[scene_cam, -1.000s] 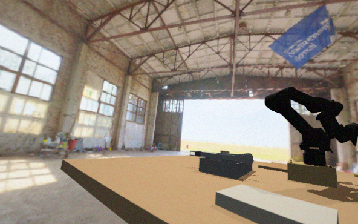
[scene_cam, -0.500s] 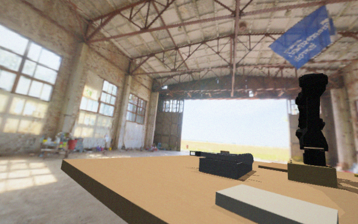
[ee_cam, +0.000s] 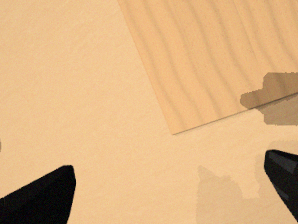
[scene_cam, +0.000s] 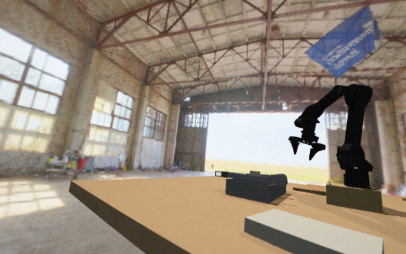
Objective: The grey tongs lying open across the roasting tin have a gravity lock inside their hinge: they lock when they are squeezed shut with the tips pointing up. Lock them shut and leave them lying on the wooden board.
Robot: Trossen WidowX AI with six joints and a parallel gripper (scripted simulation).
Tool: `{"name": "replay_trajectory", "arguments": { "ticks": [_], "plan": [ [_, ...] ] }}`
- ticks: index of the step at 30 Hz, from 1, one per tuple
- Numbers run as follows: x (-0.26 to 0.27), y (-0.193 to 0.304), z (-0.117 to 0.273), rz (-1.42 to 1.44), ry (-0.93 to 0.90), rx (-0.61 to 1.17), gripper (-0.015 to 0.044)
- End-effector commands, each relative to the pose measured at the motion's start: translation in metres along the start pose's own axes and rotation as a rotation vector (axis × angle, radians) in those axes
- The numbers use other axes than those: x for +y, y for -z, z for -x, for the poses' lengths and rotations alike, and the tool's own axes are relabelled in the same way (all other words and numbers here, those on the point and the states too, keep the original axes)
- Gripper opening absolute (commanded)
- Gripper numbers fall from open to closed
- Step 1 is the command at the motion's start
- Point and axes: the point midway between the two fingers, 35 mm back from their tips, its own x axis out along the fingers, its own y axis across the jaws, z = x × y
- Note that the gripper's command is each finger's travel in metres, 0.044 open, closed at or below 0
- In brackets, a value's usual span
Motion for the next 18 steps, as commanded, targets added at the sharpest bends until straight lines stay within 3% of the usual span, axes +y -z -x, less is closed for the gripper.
{"name": "replay_trajectory", "arguments": {
  "ticks": [1,10,18],
  "plan": [
    [0.021,0.039,-0.005,0.276,0.023,0.059,0.0440],
    [0.051,0.165,-0.011,0.967,0.034,0.215,0.0440],
    [0.033,0.290,-0.007,1.566,0.029,0.334,0.0440]
  ]
}}
